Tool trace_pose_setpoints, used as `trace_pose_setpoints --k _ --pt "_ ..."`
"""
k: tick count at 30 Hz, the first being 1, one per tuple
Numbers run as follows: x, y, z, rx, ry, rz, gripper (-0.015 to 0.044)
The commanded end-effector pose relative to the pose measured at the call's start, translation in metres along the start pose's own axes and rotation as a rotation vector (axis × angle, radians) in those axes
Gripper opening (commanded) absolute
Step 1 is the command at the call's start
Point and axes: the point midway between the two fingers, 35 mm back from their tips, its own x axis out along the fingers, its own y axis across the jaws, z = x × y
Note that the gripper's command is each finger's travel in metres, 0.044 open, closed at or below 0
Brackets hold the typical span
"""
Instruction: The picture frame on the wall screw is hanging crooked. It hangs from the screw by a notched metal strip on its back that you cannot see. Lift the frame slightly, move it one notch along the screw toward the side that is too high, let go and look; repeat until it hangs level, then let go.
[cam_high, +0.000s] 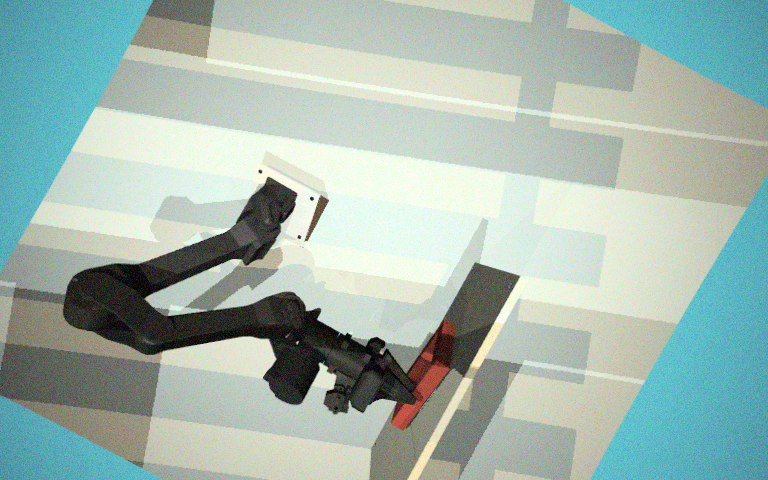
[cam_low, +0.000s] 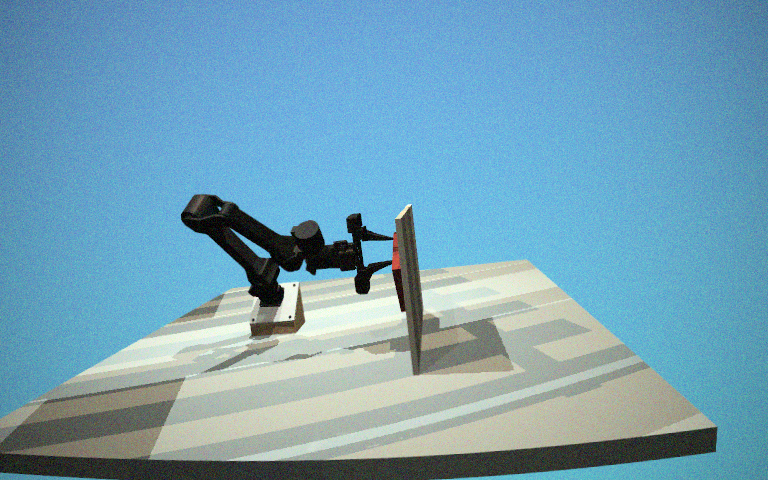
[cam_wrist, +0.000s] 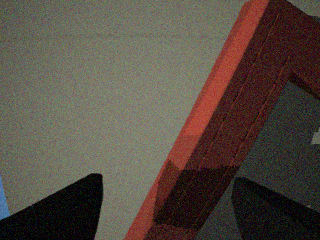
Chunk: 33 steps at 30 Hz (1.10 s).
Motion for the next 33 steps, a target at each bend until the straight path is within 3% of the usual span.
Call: trace_pose_setpoints --k 1,11,16,29,33 --pt "-0.023 -0.001 0.004 0.090 0.002 -0.001 0.0260" --pt "-0.092 -0.010 -0.002 0.413 0.008 -0.004 0.0260" --pt "-0.091 -0.006 0.006 0.375 -0.001 0.005 0.0260" --pt "-0.173 0.023 0.008 0.337 0.059 0.019 0.0260" --pt "-0.180 0.028 0.002 0.334 0.067 0.019 0.0260"
